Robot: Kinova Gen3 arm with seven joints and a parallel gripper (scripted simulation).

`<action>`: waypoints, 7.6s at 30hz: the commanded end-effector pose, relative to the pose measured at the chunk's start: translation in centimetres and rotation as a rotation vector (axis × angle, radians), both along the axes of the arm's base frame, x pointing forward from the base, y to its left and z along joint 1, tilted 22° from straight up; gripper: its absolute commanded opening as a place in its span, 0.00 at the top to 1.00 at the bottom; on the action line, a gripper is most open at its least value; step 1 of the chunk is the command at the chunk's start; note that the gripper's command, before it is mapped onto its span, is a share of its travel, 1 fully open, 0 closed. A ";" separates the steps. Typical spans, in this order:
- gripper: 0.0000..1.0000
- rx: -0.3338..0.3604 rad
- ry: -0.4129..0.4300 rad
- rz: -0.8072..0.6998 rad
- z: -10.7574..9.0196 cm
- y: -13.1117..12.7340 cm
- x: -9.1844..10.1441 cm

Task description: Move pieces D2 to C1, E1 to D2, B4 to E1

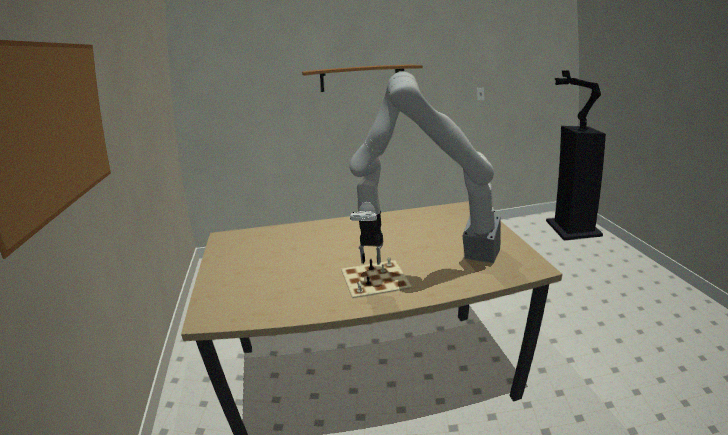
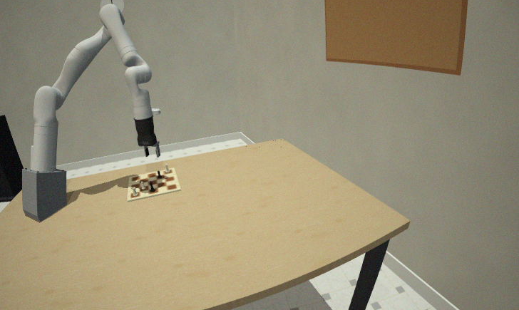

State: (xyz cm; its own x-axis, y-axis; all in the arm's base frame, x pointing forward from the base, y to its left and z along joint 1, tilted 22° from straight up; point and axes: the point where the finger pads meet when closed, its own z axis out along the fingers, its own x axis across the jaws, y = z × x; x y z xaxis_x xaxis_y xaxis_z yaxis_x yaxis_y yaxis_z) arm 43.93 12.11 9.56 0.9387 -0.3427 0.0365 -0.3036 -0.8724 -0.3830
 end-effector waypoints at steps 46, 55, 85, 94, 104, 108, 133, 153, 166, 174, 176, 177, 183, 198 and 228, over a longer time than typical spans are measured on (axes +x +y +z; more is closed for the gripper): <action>0.32 0.083 0.175 -0.558 -0.7 -1.6 1.3; 0.32 0.083 0.175 -0.558 -0.7 -1.6 1.3; 0.32 0.083 0.175 -0.558 -0.8 -1.5 1.3; 0.32 0.083 0.176 -0.558 -1.4 -1.3 1.5; 0.32 0.083 0.176 -0.558 -2.3 -1.0 1.7; 0.32 0.083 0.176 -0.558 -2.8 -0.7 1.8; 0.32 0.083 0.176 -0.558 -5.3 0.2 2.4; 0.32 0.083 0.176 -0.558 -5.4 0.3 2.4; 0.32 0.083 0.176 -0.558 -5.4 0.3 2.4; 0.32 0.083 0.176 -0.558 -5.4 0.3 2.4; 0.32 0.083 0.176 -0.558 -5.4 0.3 2.4; 0.32 0.083 0.176 -0.558 -5.4 0.3 2.4; 0.32 0.083 0.176 -0.558 -5.4 0.3 2.4; 0.32 0.083 0.176 -0.558 -5.4 0.2 2.5; 0.32 0.083 0.176 -0.558 -5.4 0.2 2.5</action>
